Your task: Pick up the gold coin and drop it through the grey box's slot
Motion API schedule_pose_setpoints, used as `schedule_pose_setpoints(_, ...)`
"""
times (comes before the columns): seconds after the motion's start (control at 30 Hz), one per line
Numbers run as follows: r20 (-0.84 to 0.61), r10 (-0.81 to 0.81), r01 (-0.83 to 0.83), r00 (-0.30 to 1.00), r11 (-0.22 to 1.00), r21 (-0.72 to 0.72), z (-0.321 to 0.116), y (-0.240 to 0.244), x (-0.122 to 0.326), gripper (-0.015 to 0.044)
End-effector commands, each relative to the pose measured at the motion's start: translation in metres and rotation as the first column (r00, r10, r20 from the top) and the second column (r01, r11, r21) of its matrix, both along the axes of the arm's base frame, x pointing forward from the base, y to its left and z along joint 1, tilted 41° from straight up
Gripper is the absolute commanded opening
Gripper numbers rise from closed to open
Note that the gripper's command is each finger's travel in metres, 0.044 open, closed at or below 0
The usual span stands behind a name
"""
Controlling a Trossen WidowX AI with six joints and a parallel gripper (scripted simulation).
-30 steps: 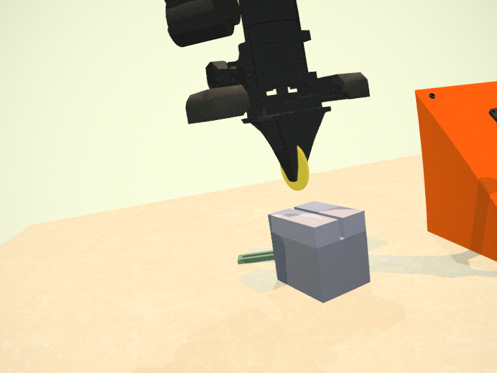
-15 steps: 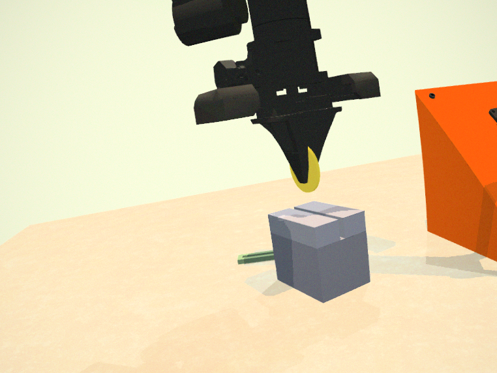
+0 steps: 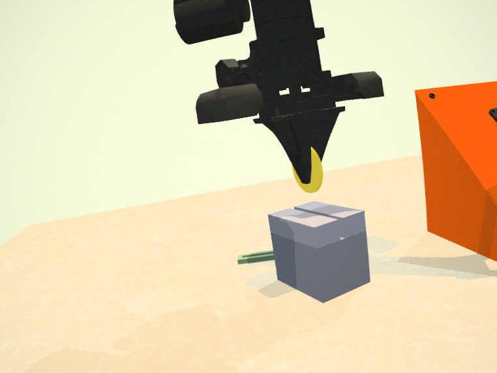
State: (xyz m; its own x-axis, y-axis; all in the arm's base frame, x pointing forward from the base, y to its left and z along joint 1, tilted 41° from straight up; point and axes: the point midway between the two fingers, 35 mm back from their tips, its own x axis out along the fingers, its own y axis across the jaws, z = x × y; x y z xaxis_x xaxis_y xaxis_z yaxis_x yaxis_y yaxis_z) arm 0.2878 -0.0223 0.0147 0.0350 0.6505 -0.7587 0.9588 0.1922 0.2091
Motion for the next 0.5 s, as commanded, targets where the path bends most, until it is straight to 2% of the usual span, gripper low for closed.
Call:
schedule_pose_setpoints(0.0, -0.007, -0.008, 0.008, 1.000, 1.000, 0.003, 0.0006, 0.0029, -0.0029, 0.0000)
schedule_pose_setpoints(0.47, 0.000, 0.000, 0.000, 1.000, 1.000, 0.000, -0.0021, 0.0023, -0.0004, 0.0000)
